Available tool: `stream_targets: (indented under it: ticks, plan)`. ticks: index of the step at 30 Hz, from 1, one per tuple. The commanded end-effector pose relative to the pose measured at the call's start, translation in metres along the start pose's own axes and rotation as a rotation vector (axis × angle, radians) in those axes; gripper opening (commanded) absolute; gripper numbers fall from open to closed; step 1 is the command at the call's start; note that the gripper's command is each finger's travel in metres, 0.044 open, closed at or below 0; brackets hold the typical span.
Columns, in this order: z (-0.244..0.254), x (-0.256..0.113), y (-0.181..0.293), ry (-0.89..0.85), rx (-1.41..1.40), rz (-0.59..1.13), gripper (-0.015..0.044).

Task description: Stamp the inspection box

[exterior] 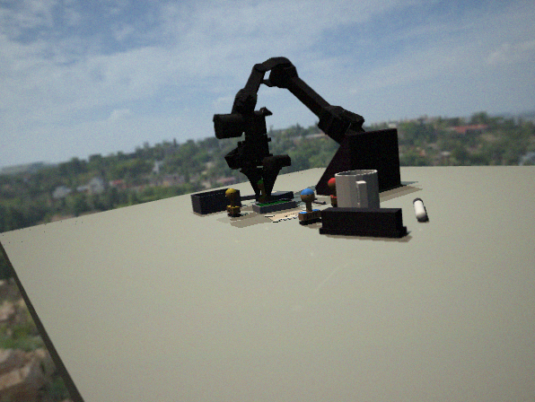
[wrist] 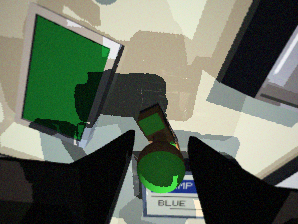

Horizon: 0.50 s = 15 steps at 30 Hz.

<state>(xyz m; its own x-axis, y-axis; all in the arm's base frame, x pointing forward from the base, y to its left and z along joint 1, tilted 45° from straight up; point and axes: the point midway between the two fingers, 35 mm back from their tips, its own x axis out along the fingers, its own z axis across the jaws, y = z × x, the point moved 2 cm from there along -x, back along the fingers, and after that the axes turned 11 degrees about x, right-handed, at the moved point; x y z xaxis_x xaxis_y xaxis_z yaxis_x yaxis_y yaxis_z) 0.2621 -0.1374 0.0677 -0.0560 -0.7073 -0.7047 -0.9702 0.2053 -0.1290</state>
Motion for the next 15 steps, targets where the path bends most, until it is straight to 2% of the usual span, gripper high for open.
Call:
stream_targets:
  ticks: [1, 15]
  plan:
    - [-0.0001, -0.0002, -0.0002, 0.000, 0.001, 0.000, 0.0181]
    - [-0.0001, -0.0002, -0.0002, 0.000, 0.001, 0.000, 0.0087]
